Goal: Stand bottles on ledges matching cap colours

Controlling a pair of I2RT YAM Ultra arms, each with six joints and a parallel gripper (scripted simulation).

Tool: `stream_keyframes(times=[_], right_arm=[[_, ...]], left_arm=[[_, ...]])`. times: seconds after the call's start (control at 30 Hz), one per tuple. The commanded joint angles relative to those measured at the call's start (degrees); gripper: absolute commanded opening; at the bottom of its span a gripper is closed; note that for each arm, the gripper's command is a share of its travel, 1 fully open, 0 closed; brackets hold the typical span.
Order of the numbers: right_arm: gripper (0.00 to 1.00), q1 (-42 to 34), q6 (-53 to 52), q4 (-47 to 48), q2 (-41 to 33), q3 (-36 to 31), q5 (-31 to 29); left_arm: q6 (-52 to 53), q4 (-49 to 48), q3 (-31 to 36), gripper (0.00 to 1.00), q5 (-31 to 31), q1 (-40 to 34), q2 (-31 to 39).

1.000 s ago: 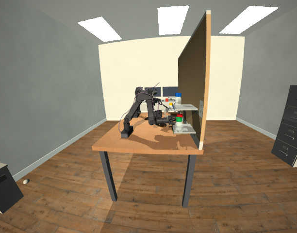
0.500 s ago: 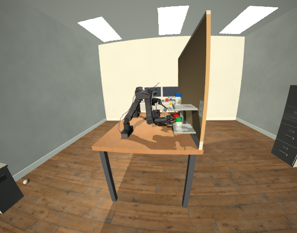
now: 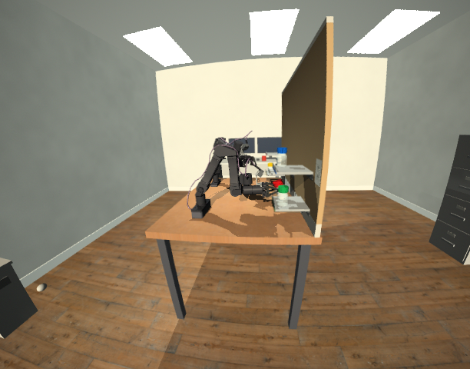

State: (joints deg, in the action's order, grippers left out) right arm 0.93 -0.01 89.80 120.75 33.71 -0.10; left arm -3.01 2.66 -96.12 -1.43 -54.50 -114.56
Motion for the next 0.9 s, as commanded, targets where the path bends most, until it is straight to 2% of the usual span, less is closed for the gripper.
stream_keyframes(times=[0.0, 0.27, 0.6, 0.87], right_arm=[[0.49, -0.37, -0.04, -2.76, -3.66, -1.81, -0.97], [0.49, -0.50, -0.07, -16.67, -16.83, 0.71, -1.00], [0.49, -0.52, -0.09, -17.37, -17.48, 0.92, -0.96], [0.49, -0.45, -0.24, -16.10, -17.86, -1.36, -1.13]], left_arm=[[-0.19, -0.43, -1.78, 1.00, -0.18, 0.55, 1.48], [-0.19, -0.43, -1.78, 1.00, -0.18, 0.55, 1.48], [-0.19, -0.43, -1.78, 1.00, -0.18, 0.55, 1.48], [-0.19, -0.43, -1.78, 1.00, -0.18, 0.55, 1.48]])
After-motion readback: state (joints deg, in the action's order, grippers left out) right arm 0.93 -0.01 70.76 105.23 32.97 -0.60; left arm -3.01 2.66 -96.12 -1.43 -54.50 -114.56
